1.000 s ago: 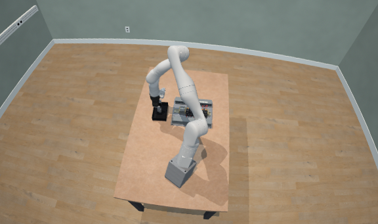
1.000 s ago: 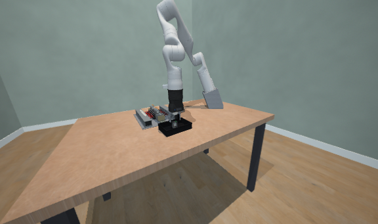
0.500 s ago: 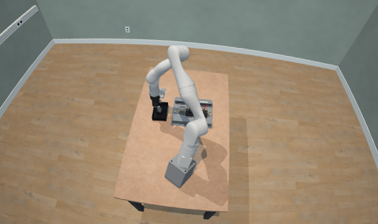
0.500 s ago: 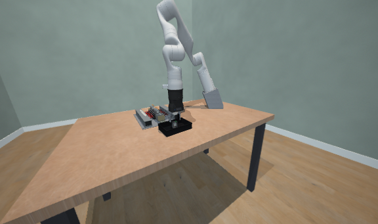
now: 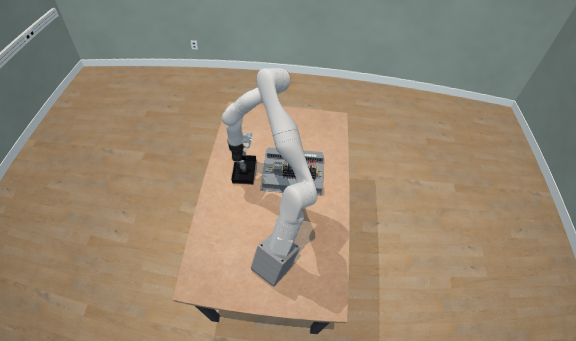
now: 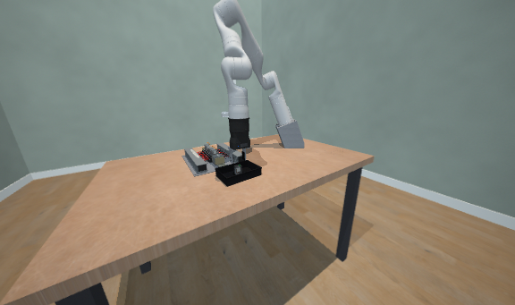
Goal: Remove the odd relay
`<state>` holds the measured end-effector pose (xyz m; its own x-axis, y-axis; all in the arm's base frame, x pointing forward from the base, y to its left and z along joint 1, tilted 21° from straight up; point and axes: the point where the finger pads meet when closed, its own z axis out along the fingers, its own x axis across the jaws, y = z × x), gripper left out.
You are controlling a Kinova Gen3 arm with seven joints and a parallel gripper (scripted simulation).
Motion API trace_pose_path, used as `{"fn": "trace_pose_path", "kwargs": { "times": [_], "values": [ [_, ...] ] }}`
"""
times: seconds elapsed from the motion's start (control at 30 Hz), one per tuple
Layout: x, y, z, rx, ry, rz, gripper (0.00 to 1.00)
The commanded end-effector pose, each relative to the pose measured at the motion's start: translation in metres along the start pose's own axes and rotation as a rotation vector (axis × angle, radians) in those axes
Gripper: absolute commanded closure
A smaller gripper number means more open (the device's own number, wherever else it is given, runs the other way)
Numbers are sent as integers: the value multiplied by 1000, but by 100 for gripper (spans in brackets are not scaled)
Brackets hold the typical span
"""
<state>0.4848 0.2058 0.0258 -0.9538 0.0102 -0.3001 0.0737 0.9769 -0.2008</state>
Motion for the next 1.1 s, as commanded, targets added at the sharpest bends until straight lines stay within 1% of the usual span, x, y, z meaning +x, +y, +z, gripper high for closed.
{"fn": "trace_pose_path", "kwargs": {
  "times": [0.0, 0.13, 0.2, 0.3, 0.4, 0.5, 1.07],
  "values": [
    [-1, 1, -22, -6, -2, -1, 2],
    [-1, 1, -45, -6, -2, -1, 2],
    [-1, 1, -45, -6, -2, -1, 2],
    [-1, 1, -59, -6, -2, -1, 2],
    [0, 1, -67, -6, -2, -1, 2],
    [0, 1, -69, -6, -2, -1, 2],
    [0, 1, -69, -6, -2, -1, 2]
  ]
}}
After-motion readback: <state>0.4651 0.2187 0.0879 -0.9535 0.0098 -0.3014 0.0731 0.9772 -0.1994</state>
